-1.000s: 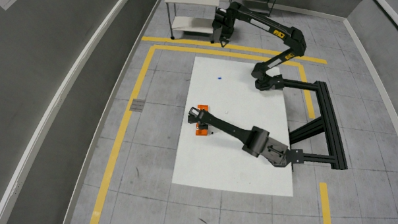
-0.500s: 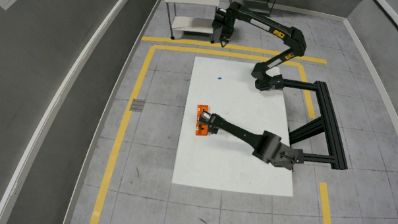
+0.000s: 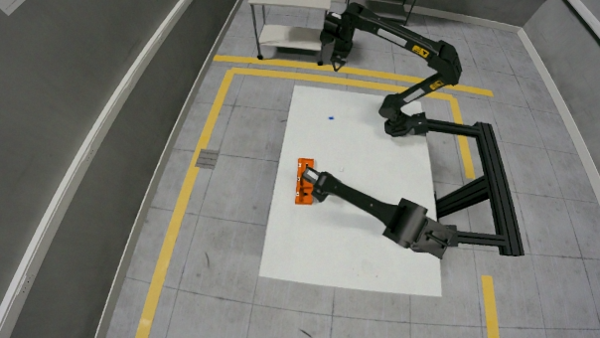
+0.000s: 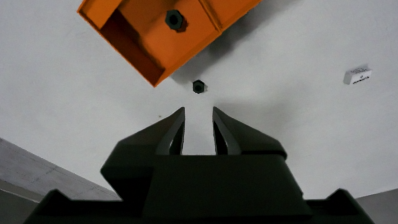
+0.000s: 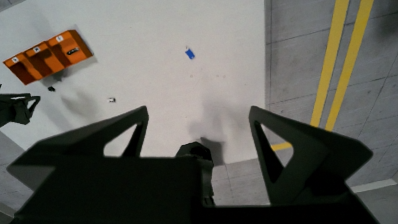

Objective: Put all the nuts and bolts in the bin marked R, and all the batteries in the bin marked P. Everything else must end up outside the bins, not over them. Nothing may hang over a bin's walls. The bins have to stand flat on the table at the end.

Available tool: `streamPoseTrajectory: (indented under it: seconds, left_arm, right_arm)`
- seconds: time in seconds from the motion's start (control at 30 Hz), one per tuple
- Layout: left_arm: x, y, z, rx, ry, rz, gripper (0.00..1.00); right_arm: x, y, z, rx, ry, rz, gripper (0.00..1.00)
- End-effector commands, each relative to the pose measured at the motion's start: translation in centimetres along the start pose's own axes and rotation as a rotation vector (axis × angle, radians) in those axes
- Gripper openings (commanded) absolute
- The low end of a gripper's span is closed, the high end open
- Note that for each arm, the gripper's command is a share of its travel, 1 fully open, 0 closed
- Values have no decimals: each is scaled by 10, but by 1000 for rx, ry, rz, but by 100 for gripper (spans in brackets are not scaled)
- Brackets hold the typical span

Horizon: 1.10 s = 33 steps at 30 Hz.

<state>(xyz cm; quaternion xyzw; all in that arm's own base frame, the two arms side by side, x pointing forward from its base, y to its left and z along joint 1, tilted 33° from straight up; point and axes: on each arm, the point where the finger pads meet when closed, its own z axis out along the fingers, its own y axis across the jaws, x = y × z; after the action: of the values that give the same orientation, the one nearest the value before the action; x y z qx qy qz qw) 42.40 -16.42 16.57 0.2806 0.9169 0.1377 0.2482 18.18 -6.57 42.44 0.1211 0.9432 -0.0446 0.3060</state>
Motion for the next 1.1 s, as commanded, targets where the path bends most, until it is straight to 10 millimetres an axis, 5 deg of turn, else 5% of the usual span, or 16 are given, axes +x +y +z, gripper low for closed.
streamPoseTrajectory:
  seconds: [0.0,1.07]
  left_arm:
    - [0,11,-8,-5,-23,38,30]
    - [-3,-2,-10,2,-34,45,30]
  right_arm:
    - [-12,3,-18,-1,-38,-12,100]
    - [-12,3,-18,-1,-38,-12,100]
